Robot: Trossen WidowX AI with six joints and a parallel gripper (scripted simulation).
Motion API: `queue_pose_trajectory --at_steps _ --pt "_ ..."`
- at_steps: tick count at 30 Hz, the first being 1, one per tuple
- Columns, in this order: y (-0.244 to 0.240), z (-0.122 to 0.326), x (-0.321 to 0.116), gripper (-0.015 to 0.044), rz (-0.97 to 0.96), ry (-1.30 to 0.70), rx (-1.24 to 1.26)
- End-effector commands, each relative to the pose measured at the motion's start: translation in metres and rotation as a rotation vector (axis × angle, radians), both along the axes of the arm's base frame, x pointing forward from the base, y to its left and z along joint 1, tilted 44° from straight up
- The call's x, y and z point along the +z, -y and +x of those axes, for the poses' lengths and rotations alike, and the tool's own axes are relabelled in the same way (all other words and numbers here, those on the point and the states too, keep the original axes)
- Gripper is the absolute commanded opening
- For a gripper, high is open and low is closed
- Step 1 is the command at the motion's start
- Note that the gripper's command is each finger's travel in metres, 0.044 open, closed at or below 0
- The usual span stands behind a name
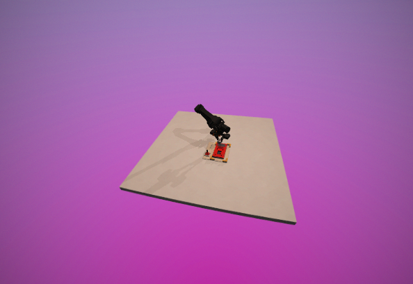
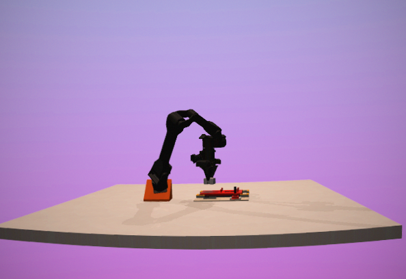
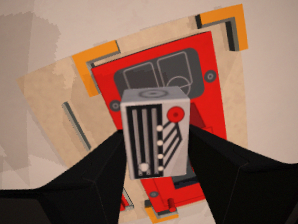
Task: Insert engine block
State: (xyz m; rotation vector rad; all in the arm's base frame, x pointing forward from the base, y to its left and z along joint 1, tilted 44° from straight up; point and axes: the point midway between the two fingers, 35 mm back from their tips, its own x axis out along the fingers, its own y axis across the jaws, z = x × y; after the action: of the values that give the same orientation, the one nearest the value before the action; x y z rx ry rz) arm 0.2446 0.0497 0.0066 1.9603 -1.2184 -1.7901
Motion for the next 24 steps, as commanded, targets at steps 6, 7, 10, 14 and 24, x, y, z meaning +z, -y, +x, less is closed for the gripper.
queue_pose_trajectory --at_steps 6,7,10,14,24 --pt "-0.021 0.003 0.02 0.0 0.006 0.006 -0.003" --pt "-0.023 0.004 0.022 0.0 0.006 0.006 -0.003" --pt "-0.03 0.004 0.029 0.0 0.005 0.006 -0.003" --pt "-0.038 0.004 0.039 0.0 0.005 0.005 -0.003" --pt "-0.057 0.001 0.062 0.0 0.002 0.004 -0.004"
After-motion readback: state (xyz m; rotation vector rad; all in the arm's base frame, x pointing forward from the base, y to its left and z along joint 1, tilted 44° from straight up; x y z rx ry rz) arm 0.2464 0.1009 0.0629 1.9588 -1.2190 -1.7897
